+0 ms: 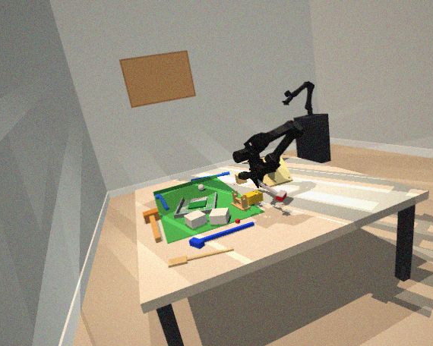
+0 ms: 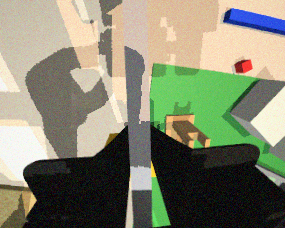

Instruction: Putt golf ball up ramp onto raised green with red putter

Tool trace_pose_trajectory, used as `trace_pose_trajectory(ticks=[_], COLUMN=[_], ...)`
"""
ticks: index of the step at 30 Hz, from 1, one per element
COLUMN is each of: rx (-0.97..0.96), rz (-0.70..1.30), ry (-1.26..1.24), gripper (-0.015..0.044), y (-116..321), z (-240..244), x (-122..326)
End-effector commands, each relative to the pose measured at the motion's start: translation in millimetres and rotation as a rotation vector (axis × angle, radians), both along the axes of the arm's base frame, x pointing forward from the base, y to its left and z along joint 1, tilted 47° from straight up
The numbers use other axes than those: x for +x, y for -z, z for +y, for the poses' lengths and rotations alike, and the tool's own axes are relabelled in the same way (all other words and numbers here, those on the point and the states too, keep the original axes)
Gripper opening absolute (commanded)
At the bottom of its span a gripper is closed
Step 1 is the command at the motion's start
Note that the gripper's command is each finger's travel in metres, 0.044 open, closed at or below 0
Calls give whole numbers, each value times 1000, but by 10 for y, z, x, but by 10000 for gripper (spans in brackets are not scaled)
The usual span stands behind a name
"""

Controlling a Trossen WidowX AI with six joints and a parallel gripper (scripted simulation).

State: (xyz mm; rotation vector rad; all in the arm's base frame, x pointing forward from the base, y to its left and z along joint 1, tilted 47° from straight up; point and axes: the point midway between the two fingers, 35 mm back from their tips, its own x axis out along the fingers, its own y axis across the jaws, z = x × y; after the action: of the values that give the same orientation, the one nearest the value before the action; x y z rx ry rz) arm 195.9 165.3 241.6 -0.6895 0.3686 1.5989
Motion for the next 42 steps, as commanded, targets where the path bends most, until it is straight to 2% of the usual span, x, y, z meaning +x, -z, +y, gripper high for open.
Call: trace_pose_trajectory(ticks=[1, 5, 12, 22, 29, 42], rx=[12, -7, -95, -236, -319, -554], rz=[-5, -8, -35, 51, -20, 58], ry=[1, 18, 139, 311, 425, 541], gripper=[0, 0, 0, 0, 0, 0], y=[-105, -45, 15, 421, 495, 1038], z=[-81, -71, -323, -701, -1017, -1660], x=[-16, 18, 275, 751, 1126, 1562])
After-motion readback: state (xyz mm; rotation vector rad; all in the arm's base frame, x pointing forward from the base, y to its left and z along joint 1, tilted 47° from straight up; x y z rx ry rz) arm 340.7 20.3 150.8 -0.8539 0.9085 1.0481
